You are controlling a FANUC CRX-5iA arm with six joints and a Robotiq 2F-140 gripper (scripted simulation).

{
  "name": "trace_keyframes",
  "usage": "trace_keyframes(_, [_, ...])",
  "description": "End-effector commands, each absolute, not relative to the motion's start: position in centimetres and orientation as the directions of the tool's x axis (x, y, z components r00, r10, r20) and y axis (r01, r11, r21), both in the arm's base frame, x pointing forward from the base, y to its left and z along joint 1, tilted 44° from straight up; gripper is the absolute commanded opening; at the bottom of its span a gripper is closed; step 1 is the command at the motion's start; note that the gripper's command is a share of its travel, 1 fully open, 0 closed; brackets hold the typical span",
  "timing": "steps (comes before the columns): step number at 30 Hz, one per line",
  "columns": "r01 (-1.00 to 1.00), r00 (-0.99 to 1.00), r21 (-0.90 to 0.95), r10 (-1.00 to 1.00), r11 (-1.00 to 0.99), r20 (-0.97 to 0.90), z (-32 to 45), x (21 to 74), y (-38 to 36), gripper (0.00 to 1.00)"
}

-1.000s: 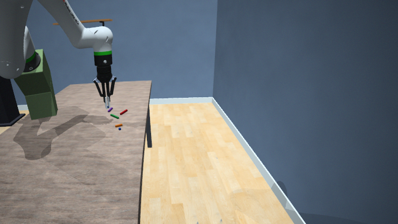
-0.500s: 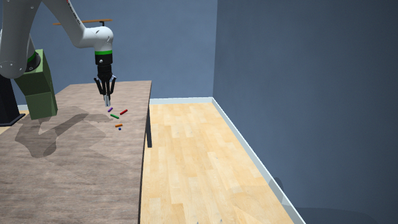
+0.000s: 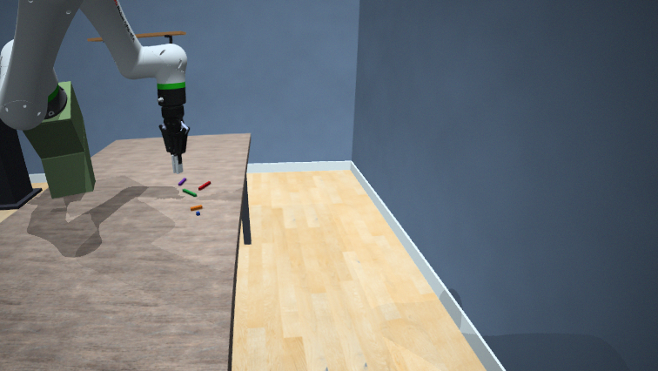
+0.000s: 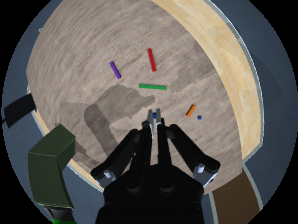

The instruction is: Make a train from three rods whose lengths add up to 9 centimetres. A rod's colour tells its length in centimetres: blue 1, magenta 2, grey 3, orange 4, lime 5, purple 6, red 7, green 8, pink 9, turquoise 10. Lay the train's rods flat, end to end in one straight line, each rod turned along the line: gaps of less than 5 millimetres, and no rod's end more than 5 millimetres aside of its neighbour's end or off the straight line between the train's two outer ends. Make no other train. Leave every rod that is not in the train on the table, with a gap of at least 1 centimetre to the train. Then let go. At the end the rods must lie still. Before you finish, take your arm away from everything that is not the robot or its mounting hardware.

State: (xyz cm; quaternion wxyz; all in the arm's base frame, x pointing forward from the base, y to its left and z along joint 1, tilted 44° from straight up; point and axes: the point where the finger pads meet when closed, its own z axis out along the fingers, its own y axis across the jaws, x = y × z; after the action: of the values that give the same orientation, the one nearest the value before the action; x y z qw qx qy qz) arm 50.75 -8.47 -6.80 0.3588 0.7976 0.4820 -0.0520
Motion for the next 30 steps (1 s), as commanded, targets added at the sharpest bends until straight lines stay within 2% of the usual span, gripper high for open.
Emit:
trace_keyframes(1, [0.701, 0.655, 0.603, 0.678, -0.38, -0.334, -7.4, 50.5, -7.8, 0.03])
trace_keyframes(8, [0.64, 0.715, 0.631, 0.641, -0.439, -0.279, -7.8, 50.4, -7.4, 0.03])
trace_keyframes(30, [0.638, 0.716, 0.632, 0.64, -0.44, -0.278, -8.4, 50.6, -8.0, 0.03])
